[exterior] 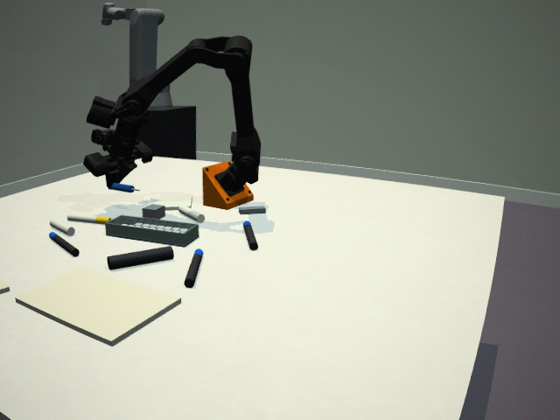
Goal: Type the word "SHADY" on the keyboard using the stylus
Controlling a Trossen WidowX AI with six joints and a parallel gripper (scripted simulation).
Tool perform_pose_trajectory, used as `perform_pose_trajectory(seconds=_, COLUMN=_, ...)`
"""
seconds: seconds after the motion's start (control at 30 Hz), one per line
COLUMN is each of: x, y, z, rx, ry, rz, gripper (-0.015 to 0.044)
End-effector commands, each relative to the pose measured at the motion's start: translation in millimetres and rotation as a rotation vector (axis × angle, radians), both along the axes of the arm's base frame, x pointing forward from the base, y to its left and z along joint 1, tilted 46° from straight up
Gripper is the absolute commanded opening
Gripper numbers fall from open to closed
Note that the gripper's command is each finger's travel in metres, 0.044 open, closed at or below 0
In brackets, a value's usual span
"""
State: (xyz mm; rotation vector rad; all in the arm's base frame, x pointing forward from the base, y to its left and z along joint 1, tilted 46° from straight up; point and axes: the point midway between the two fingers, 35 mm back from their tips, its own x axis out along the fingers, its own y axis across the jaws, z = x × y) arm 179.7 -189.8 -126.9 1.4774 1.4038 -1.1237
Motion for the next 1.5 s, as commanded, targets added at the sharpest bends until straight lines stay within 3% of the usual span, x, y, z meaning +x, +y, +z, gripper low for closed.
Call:
perform_pose_trajectory(seconds=0.0, x=2, y=3, z=0, rx=0.044, ry=-0.046, rz=0.093, gripper=0.0)
perform_pose_trajectory(seconds=0.83, x=8, y=26, z=7, rx=0.265, ry=-0.496, rz=0.729, gripper=0.0)
perform_pose_trajectory(seconds=1.47, x=17, y=37, z=20, rx=0.28, ry=-0.949, rz=1.118, gripper=0.0)
